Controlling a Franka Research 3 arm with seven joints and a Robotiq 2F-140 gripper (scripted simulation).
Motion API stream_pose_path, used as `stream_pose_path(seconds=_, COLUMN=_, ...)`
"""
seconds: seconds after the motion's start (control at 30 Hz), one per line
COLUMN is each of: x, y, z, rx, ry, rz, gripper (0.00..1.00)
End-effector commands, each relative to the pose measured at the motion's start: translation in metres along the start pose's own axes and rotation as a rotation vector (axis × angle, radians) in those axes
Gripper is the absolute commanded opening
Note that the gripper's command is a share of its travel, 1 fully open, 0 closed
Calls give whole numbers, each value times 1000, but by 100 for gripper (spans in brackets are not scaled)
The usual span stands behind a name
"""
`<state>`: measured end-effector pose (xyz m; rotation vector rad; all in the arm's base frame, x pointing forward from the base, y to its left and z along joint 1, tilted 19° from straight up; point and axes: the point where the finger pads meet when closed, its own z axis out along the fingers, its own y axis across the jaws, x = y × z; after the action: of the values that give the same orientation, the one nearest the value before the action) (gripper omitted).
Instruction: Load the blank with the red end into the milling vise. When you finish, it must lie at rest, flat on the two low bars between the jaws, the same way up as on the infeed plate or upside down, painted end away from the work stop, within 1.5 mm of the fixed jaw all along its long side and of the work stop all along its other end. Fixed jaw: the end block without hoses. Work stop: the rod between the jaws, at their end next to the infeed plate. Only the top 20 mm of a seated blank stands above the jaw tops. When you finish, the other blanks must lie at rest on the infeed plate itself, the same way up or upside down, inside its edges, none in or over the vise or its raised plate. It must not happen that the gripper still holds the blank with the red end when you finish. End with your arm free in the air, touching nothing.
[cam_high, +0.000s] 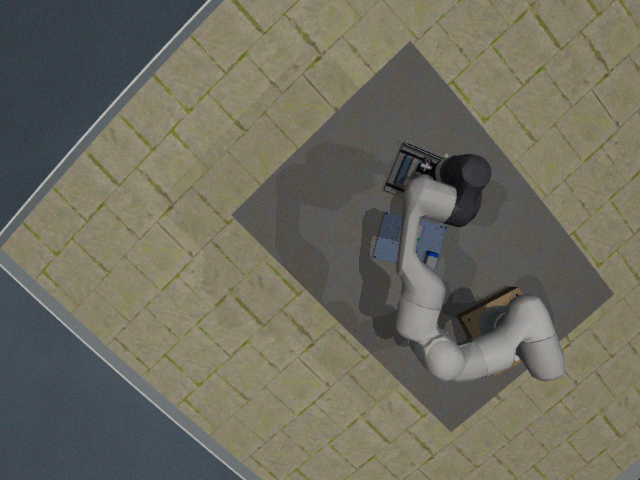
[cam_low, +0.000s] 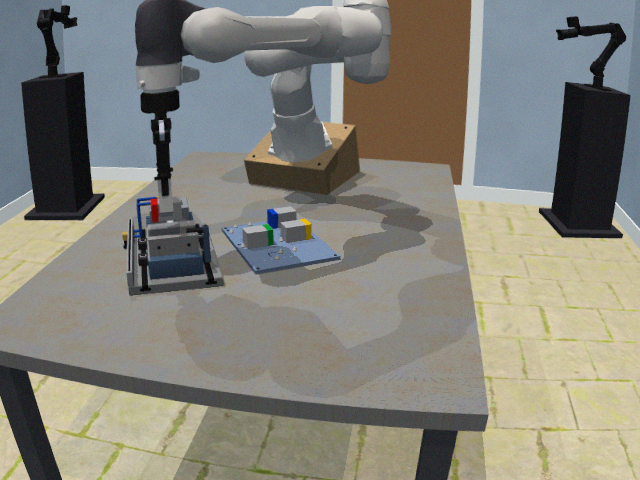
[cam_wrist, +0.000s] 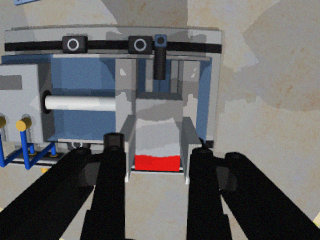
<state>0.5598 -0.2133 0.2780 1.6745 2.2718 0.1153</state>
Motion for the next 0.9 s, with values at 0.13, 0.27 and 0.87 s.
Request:
stream_pose_path(seconds=0.13, x=0, y=-1, z=-3, rx=0, ry=-5, rz=-2, gripper=0)
stream_pose_path(seconds=0.27, x=0, y=-1, z=-3, rx=0, ry=-5, rz=-2, gripper=0)
stream_pose_path(seconds=0.87, x=1, y=-2, z=-3, rx=0, ry=-5, rz=-2, gripper=0)
